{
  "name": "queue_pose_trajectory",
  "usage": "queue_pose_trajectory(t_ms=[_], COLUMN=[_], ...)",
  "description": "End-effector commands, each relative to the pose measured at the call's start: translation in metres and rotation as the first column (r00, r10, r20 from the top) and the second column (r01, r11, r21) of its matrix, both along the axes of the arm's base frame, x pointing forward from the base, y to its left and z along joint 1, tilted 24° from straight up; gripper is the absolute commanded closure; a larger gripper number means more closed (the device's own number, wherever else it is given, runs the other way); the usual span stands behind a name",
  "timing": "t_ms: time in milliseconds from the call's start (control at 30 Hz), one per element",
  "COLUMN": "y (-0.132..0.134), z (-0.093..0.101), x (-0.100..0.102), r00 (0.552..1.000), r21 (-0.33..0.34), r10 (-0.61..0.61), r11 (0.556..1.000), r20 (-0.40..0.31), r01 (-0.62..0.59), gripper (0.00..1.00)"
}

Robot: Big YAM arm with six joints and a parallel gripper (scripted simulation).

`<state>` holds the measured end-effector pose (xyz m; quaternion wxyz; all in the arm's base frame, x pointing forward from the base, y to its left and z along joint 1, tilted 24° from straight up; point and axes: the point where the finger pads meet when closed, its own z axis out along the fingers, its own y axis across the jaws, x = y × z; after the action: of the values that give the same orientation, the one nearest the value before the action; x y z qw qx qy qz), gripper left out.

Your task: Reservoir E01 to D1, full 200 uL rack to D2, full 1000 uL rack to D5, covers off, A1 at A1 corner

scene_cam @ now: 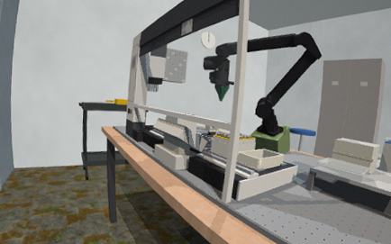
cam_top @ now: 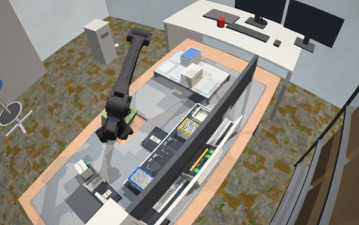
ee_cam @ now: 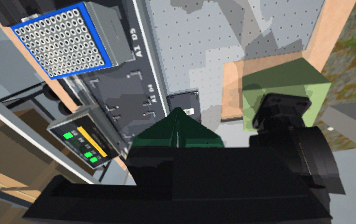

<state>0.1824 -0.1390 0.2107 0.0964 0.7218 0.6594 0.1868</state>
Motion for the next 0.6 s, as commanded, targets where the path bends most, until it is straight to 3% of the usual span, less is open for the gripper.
queue_pose_trajectory(t_ms=[0,567], y=[-0.026,-0.105], z=[0.025,0.018], x=[0.009,0.014], r00=[0.998,0.999], r21=[-0.078,-0.083], r10=[0.038,0.036], r11=[0.996,0.996], r20=[0.043,0.035], r01=[-0.034,-0.033], gripper=[1.00,1.00])
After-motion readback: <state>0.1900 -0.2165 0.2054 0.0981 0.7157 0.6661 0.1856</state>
